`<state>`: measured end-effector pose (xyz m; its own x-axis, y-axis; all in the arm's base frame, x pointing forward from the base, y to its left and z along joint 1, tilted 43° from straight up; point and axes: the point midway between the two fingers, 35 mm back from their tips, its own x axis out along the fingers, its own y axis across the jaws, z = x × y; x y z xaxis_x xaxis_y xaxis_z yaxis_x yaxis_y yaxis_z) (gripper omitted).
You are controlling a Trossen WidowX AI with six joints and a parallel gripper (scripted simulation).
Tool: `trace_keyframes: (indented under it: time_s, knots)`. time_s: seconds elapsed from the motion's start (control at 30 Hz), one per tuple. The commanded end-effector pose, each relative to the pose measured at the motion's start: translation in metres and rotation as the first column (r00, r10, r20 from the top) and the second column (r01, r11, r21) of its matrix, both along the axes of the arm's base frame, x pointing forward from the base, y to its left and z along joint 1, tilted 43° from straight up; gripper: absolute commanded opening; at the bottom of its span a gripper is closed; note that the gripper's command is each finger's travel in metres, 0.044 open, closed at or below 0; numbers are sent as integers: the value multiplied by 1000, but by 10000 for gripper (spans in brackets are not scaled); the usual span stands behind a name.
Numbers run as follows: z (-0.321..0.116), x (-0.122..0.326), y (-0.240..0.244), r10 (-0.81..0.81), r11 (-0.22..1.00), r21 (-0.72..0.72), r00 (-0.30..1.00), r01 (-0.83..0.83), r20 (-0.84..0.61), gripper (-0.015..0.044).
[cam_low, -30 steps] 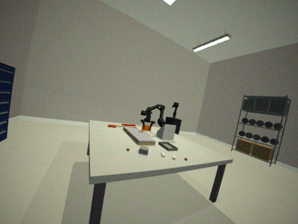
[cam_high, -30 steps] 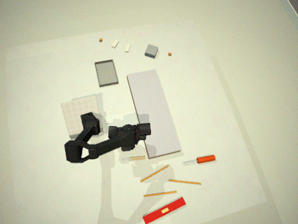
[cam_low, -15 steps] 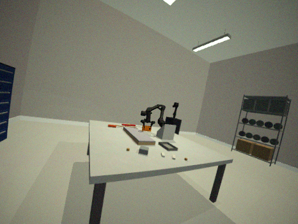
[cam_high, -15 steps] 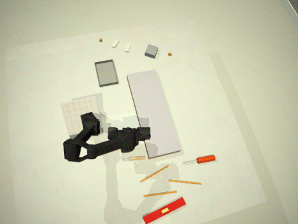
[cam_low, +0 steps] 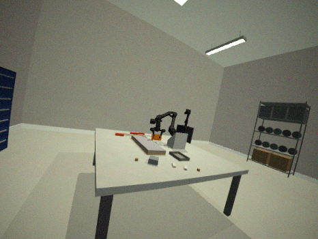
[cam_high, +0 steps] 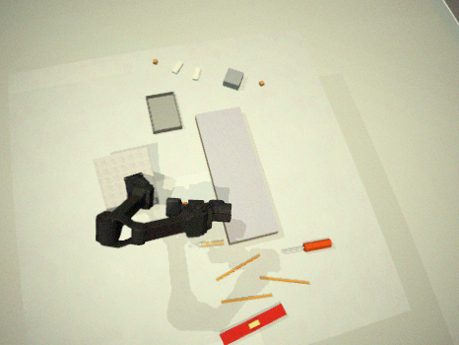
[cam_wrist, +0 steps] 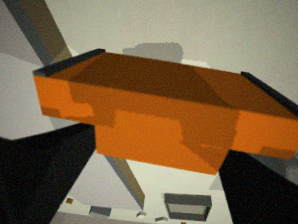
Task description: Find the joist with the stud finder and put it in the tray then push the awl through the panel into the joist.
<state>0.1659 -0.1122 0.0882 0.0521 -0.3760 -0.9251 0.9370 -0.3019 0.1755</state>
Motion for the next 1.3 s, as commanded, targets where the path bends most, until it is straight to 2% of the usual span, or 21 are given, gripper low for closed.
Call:
trace_keyframes:
  time_s: [0.0,1.27]
  knots:
    - [3,3,0,11,1000,15,1000,-11,23,0]
    - [5,1,-4,41,983,175,996,-54,78,0]
